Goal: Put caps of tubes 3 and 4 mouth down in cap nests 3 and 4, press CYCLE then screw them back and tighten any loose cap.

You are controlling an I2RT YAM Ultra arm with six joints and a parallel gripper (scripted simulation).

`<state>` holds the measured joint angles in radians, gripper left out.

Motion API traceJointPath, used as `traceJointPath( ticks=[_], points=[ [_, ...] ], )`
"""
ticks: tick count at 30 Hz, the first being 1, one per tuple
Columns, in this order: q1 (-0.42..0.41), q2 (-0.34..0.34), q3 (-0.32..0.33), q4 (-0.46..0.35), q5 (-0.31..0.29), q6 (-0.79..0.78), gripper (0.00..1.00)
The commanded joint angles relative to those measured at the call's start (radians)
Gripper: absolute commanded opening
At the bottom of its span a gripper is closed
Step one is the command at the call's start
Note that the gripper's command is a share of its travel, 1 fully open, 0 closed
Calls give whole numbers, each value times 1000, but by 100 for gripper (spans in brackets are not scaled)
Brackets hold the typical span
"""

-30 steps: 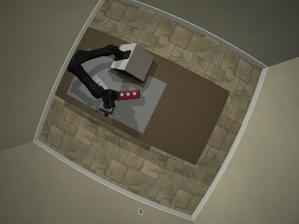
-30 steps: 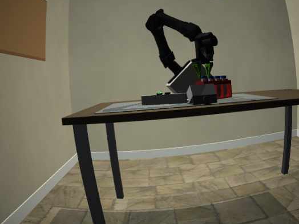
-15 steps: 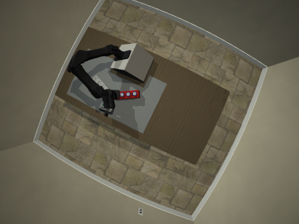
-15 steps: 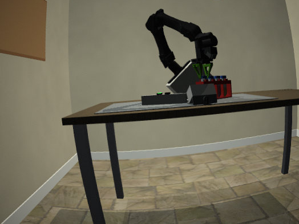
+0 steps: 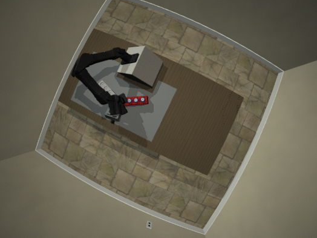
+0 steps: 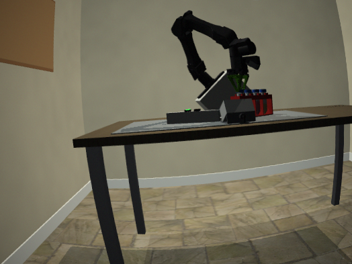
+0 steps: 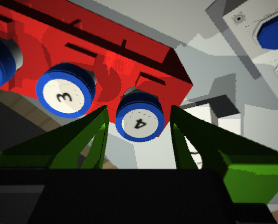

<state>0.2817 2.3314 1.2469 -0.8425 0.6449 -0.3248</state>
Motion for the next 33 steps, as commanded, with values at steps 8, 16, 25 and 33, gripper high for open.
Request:
traceJointPath(
  ticks=[8, 16, 25, 33],
  points=[
    [5, -8, 2, 1, 0, -66, 0],
    [5, -8, 2, 0, 0, -65, 0],
    [4, -8, 1, 3, 1, 167, 0],
    [3, -7, 0, 4, 1, 366, 0]
  ],
)
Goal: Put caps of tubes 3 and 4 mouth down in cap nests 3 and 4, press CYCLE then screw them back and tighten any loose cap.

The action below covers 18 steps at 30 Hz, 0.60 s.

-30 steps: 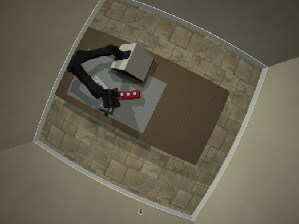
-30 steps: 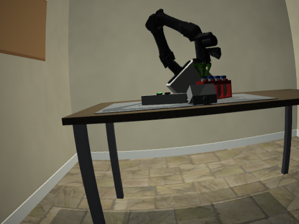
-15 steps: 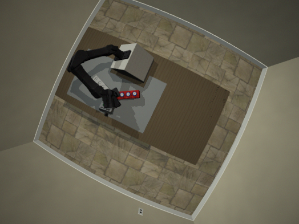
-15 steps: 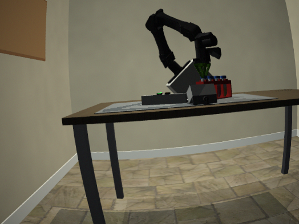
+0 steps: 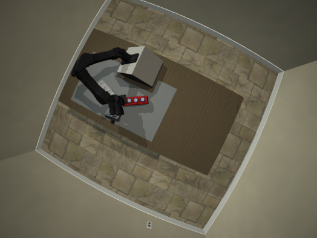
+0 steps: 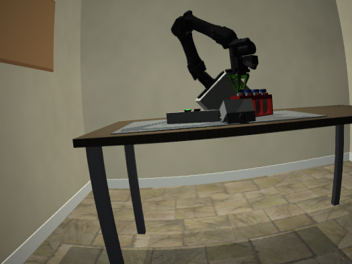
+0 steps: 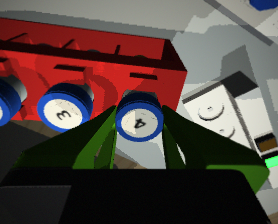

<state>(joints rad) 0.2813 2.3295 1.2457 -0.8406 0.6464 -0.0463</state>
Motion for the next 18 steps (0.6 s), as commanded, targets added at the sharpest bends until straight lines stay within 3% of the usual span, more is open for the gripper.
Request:
traceJointPath(
  ticks=[1, 11, 18],
  points=[
    [4, -5, 1, 2, -1, 121, 0],
    [3, -5, 1, 4, 0, 439, 0],
    [3, -5, 1, 4, 0, 439, 0]
  ],
)
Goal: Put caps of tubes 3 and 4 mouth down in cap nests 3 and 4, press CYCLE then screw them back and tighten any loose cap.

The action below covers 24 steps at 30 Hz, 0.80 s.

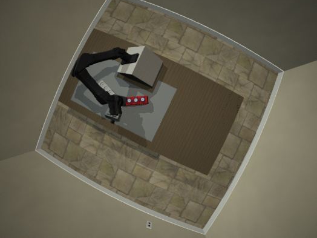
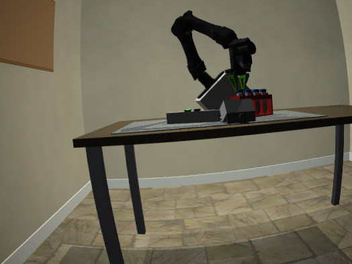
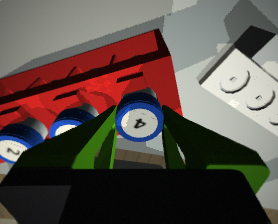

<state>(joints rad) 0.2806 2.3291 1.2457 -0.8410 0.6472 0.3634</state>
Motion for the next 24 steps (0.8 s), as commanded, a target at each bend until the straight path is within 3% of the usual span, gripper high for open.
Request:
traceJointPath(
  ticks=[1, 2, 12, 16, 24],
  points=[
    [4, -4, 1, 4, -1, 29, 0],
    [4, -4, 1, 4, -1, 29, 49],
    [4, -4, 1, 4, -1, 29, 49],
    [6, -5, 3, 0, -2, -49, 49],
    [6, -5, 3, 0, -2, -369, 49]
  ],
)
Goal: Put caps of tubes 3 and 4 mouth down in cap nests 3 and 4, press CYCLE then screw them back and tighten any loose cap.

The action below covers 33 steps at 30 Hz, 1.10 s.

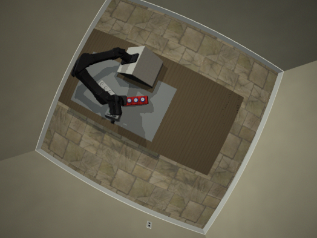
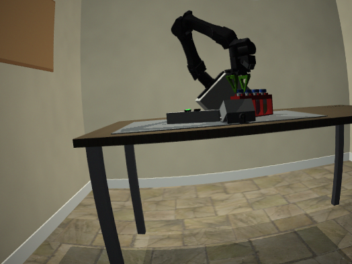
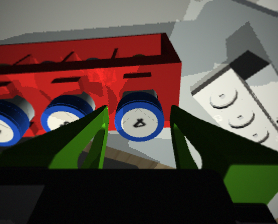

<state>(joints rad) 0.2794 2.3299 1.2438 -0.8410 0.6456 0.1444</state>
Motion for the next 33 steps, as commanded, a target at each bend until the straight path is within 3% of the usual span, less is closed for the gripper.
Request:
traceJointPath(
  ticks=[1, 7, 12, 18, 19, 33],
  points=[
    [7, -6, 5, 0, 0, -190, 49],
    [7, -6, 5, 0, 0, -430, 49],
    [7, -6, 5, -1, 0, -535, 49],
    [7, -6, 6, -1, 0, -535, 49],
    [7, -6, 6, -1, 0, -535, 0],
    [7, -7, 5, -1, 0, -535, 0]
  ],
)
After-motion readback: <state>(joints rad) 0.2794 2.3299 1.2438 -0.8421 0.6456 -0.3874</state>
